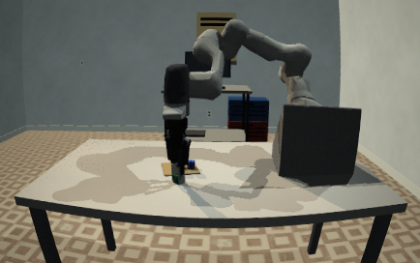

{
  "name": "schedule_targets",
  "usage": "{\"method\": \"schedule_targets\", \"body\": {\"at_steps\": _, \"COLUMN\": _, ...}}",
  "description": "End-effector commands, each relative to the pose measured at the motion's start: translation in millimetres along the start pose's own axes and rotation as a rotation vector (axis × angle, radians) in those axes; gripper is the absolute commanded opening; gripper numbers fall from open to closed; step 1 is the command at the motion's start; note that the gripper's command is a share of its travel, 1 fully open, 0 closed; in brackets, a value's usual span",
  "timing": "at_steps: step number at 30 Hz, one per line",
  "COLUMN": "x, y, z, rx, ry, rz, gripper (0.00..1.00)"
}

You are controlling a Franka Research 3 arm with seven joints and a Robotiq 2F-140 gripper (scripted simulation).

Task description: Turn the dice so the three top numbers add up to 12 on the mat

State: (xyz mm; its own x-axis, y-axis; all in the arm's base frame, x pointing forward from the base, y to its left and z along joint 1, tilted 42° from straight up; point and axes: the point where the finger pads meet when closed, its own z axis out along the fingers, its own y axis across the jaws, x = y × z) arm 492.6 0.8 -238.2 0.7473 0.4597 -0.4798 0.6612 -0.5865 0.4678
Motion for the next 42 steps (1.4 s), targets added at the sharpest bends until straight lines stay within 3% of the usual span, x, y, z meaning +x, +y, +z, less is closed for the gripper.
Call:
{"method": "schedule_targets", "body": {"at_steps": 1, "x": 0.9, "y": -0.5, "z": 1.0, "rx": 0.0, "ry": 0.003, "rz": 0.003, "gripper": 0.16}}
{"method": "schedule_targets", "body": {"at_steps": 34, "x": 0.9, "y": -0.5, "z": -2.2, "rx": 0.0, "ry": 0.003, "rz": 0.003, "gripper": 0.16}}
{"method": "schedule_targets", "body": {"at_steps": 38, "x": 0.8, "y": -0.5, "z": -18.1, "rx": 0.0, "ry": 0.003, "rz": 0.003, "gripper": 0.16}}
{"method": "schedule_targets", "body": {"at_steps": 42, "x": 0.7, "y": -0.4, "z": -45.9, "rx": 0.0, "ry": 0.003, "rz": 0.003, "gripper": 0.16}}
